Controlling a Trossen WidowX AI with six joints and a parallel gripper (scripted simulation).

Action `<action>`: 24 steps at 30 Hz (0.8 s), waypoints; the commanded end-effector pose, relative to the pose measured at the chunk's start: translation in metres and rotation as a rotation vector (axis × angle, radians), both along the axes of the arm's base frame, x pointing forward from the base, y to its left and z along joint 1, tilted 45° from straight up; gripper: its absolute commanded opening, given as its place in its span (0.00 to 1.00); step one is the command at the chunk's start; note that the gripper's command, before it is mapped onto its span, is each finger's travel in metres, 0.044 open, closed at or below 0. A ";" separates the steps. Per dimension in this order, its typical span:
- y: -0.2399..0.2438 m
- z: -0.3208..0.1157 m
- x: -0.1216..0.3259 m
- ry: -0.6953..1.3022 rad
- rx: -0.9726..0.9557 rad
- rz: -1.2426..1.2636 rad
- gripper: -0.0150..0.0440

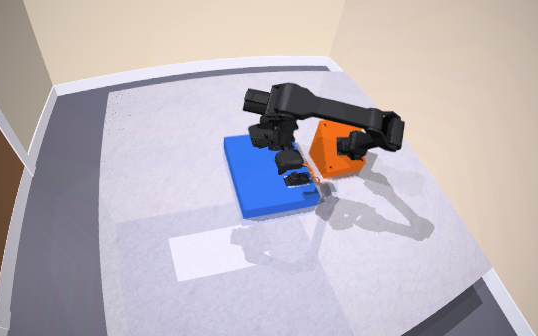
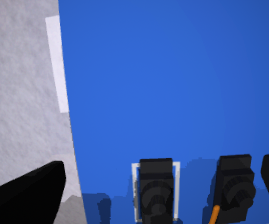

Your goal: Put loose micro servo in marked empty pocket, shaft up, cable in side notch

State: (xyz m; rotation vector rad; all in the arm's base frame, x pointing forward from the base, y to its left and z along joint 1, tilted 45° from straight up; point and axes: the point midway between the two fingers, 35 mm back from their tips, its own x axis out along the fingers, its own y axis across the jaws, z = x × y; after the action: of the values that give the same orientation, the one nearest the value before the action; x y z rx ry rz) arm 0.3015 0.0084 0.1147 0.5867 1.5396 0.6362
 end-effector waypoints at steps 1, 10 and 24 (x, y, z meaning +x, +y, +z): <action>-0.009 0.008 0.003 0.007 -0.005 -0.016 1.00; -0.028 0.025 0.000 0.049 -0.004 -0.072 1.00; -0.028 0.025 0.000 0.049 -0.004 -0.072 1.00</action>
State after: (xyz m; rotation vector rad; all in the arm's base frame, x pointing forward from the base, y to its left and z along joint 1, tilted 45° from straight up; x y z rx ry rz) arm 0.3012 -0.0192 0.1396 0.6623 1.5579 0.5669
